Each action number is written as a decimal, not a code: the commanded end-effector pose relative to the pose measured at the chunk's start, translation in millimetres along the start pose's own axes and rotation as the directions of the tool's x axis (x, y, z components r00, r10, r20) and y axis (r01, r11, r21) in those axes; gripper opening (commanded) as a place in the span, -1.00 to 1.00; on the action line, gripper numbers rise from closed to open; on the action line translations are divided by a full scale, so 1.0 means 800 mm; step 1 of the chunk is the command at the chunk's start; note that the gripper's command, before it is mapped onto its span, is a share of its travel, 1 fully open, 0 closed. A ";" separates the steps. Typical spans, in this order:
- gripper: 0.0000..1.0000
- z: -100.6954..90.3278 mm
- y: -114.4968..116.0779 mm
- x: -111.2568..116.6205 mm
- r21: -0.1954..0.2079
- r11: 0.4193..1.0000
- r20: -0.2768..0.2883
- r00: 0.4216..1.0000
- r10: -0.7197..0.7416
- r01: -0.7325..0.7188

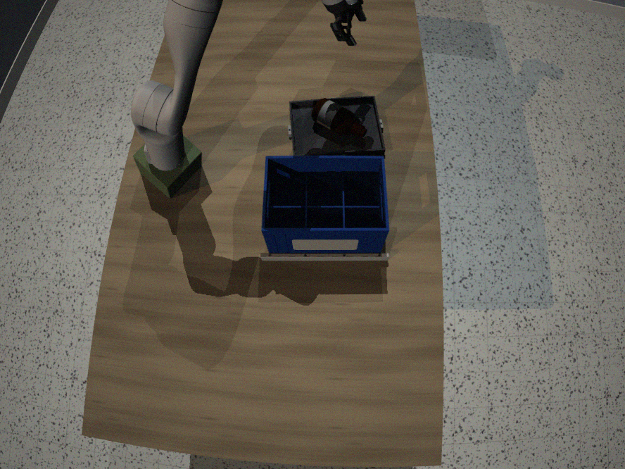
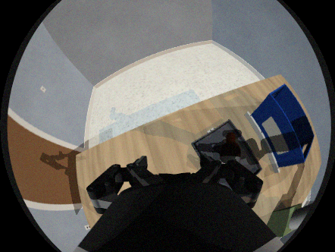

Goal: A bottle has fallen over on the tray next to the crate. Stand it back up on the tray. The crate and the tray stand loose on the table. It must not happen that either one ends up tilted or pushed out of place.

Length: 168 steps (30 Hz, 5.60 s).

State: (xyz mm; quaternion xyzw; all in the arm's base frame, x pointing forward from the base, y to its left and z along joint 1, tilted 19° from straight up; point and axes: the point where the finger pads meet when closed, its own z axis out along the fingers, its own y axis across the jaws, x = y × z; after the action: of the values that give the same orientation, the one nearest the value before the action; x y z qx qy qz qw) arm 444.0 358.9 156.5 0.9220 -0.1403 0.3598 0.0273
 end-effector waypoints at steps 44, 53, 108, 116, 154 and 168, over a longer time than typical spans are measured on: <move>1.00 0.023 0.076 0.035 -0.109 0.993 0.097 0.994 0.058 -0.048; 1.00 0.025 0.088 0.039 -0.124 0.991 0.116 0.991 0.069 -0.054; 1.00 0.034 0.149 0.058 -0.189 0.978 0.214 0.968 0.130 -0.090; 1.00 0.036 0.166 0.062 -0.204 0.974 0.243 0.959 0.148 -0.099; 1.00 0.036 0.198 0.069 -0.226 0.967 0.299 0.936 0.187 -0.121; 1.00 0.035 0.208 0.071 -0.230 0.965 0.316 0.928 0.199 -0.128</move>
State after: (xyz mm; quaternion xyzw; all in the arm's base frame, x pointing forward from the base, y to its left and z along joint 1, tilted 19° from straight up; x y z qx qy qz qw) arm 459.0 184.8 164.1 0.9468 -0.2540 0.1859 0.0672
